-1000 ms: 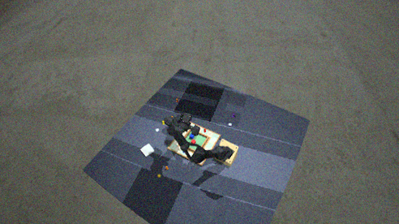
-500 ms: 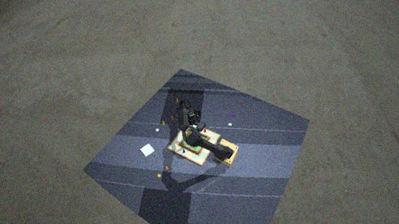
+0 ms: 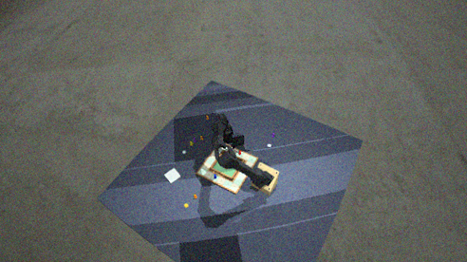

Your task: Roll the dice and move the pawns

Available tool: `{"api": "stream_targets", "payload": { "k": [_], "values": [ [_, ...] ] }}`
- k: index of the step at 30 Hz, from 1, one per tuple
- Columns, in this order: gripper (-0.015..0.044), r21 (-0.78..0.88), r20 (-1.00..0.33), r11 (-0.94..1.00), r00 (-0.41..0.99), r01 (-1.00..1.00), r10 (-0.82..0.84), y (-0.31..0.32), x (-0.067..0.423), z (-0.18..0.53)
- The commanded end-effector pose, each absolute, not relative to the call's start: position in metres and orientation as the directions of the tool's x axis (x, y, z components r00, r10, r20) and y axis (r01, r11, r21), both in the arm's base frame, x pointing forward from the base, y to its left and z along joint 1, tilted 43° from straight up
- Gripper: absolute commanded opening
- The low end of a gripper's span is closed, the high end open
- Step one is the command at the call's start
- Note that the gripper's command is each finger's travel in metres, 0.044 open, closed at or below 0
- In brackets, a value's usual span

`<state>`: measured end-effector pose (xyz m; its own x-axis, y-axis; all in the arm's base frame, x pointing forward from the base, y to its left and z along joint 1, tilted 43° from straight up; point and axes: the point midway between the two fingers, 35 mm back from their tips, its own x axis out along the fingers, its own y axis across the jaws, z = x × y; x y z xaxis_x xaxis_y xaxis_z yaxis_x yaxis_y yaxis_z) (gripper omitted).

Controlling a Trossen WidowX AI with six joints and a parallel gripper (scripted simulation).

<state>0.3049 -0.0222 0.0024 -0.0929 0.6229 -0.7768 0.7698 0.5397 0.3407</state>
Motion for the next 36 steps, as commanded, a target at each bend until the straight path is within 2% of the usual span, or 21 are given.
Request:
{"api": "stream_targets", "payload": {
  "k": [1, 4, 11, 36],
  "values": [
    [0.02, 0.602, -0.757, 0.751, -0.106, 0.271, 0.645, -0.039, 0.285, -0.031],
    [0.02, 0.656, -0.749, 0.754, -0.101, 0.023, 0.655, -0.045, 0.279, -0.042],
    [0.02, 0.664, -0.74, 0.7, -0.094, -0.265, 0.666, -0.052, 0.271, -0.055],
    [0.02, 0.664, -0.739, 0.698, -0.094, -0.268, 0.667, -0.043, 0.267, -0.067]
  ]
}}
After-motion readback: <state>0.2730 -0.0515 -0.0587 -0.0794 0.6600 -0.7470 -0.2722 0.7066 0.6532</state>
